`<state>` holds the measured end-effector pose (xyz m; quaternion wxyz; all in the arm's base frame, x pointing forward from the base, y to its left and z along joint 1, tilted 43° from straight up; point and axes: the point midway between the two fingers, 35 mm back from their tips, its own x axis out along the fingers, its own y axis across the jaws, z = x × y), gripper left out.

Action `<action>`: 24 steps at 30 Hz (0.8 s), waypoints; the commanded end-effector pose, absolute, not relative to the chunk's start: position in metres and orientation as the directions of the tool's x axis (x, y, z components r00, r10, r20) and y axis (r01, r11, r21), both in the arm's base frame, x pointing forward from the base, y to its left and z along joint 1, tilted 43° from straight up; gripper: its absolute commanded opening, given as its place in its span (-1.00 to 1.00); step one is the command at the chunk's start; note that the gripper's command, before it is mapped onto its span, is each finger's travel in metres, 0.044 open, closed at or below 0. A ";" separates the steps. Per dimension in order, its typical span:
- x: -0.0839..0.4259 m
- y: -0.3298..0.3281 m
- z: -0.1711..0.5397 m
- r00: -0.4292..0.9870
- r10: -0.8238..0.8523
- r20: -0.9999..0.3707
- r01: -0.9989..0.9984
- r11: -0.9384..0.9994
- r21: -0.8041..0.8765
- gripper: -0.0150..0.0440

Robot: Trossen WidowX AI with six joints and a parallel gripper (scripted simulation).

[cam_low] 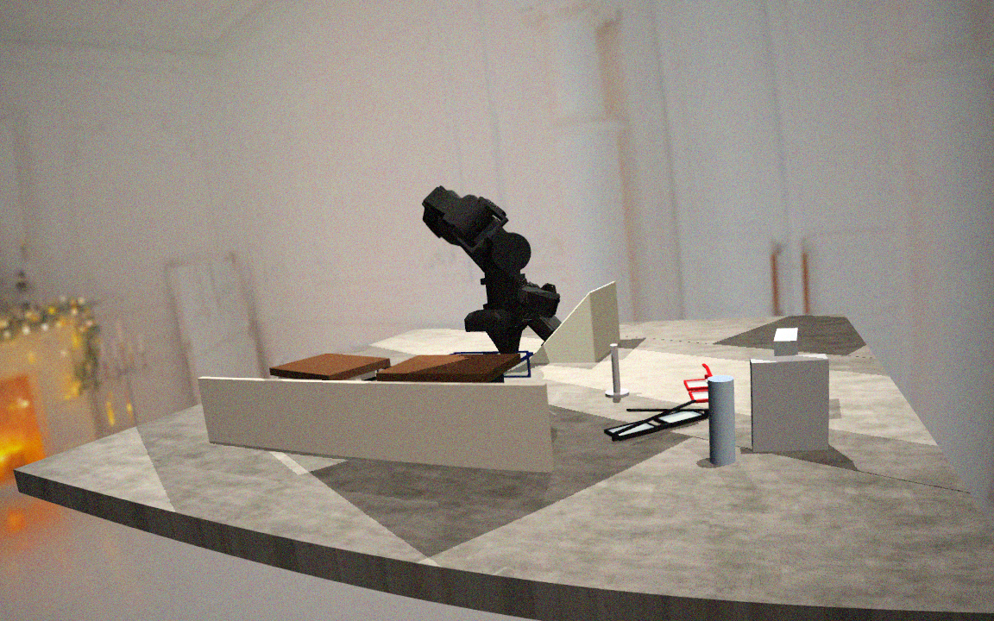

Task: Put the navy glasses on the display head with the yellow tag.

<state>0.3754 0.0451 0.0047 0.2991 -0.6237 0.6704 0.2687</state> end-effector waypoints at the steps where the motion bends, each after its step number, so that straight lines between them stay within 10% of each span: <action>1: 0.382 0.043 0.004 -0.044 -0.681 -0.731 -0.997 0.073 -0.007 -0.49; 24: 0.412 0.040 0.004 -0.043 -0.681 -0.731 -0.997 0.073 -0.009 -0.49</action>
